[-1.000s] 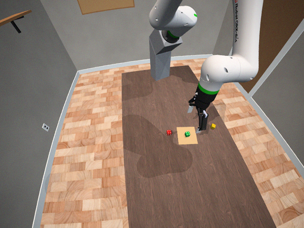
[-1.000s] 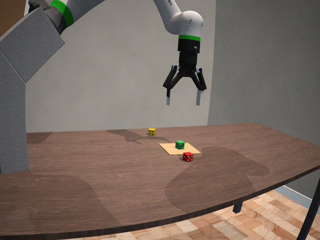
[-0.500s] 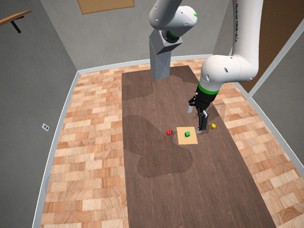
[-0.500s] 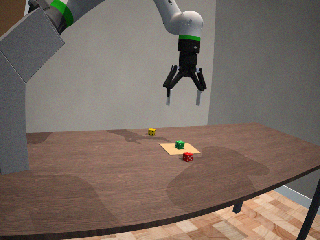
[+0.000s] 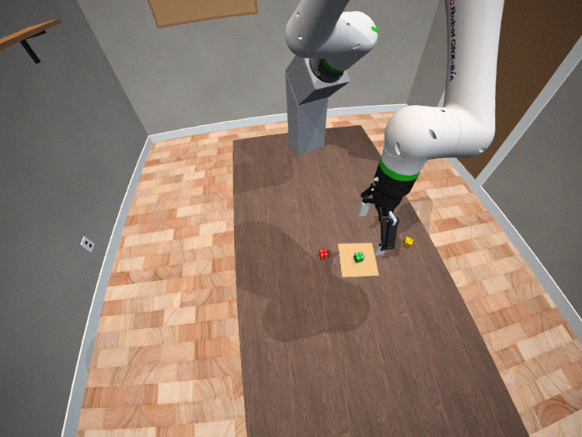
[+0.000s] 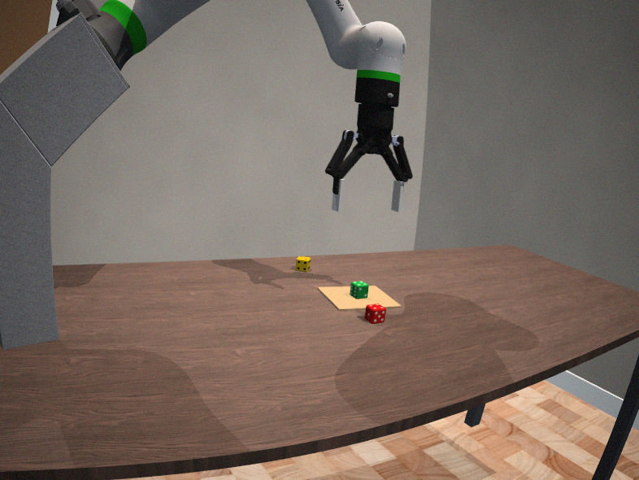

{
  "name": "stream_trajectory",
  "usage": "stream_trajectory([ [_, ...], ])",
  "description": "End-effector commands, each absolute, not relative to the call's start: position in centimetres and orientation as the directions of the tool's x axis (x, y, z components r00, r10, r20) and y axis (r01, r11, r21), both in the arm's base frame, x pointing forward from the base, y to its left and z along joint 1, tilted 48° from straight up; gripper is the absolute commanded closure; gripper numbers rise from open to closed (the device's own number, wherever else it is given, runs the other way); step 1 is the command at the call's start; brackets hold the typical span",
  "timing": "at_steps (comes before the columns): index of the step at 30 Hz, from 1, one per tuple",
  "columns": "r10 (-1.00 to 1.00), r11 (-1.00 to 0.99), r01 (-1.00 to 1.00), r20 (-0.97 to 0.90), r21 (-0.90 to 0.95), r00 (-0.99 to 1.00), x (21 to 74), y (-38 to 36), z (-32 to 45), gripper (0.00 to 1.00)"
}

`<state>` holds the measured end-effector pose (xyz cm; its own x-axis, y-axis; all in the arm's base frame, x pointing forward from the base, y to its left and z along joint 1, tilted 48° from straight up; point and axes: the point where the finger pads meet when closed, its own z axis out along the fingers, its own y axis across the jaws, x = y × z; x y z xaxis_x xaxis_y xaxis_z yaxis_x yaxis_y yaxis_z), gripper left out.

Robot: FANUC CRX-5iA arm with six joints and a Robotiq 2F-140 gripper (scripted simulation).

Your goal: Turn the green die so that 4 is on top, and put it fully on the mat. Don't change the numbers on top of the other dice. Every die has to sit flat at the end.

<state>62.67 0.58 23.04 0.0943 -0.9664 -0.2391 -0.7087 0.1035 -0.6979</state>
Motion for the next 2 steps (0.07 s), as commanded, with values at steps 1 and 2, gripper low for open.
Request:
stream_trajectory([
  [1,-0.966,0.104,-0.708,-0.239,-0.698,0.094,62.67,0.57,23.06,0.0],
  [2,-0.966,0.104,-0.708,-0.239,-0.698,0.094,62.67,0.57,23.06,0.0],
])
